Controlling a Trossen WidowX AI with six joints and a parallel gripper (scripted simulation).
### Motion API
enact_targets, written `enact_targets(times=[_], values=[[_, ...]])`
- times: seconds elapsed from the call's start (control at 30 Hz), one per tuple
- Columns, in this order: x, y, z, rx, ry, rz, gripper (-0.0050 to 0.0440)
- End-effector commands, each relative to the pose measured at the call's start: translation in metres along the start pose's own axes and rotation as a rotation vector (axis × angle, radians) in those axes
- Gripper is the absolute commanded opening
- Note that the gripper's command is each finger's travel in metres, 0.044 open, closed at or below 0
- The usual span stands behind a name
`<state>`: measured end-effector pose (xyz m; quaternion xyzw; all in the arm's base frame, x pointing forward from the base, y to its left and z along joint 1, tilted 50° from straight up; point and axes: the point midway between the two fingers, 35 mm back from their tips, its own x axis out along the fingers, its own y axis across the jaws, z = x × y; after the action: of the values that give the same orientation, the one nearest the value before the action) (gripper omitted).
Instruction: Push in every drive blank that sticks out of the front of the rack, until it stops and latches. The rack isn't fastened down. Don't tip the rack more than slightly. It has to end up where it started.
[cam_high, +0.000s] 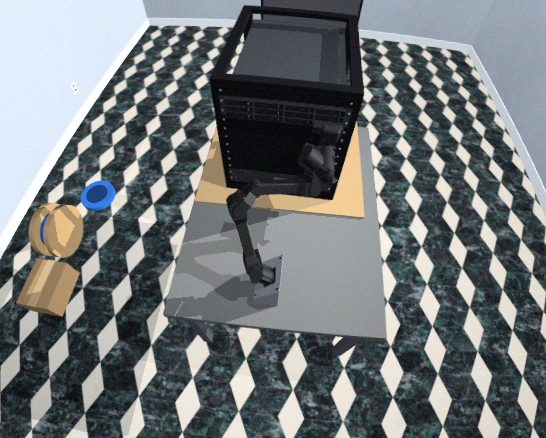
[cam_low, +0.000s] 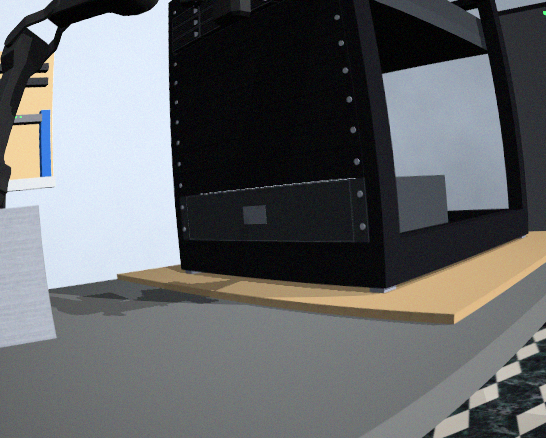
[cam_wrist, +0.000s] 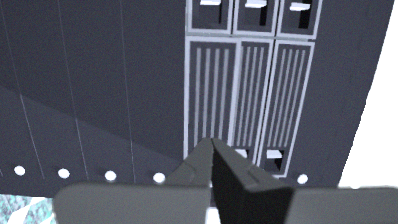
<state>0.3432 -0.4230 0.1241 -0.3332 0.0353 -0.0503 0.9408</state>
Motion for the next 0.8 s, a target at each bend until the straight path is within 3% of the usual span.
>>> enact_targets(times=[0.0,0.77], values=[[0.0015,-0.0106,0.0068,-0.022,-0.010,-0.014,-0.0050],[0.0115,-0.0107,0.0072,-0.022,-0.010,-0.014,-0.0050]])
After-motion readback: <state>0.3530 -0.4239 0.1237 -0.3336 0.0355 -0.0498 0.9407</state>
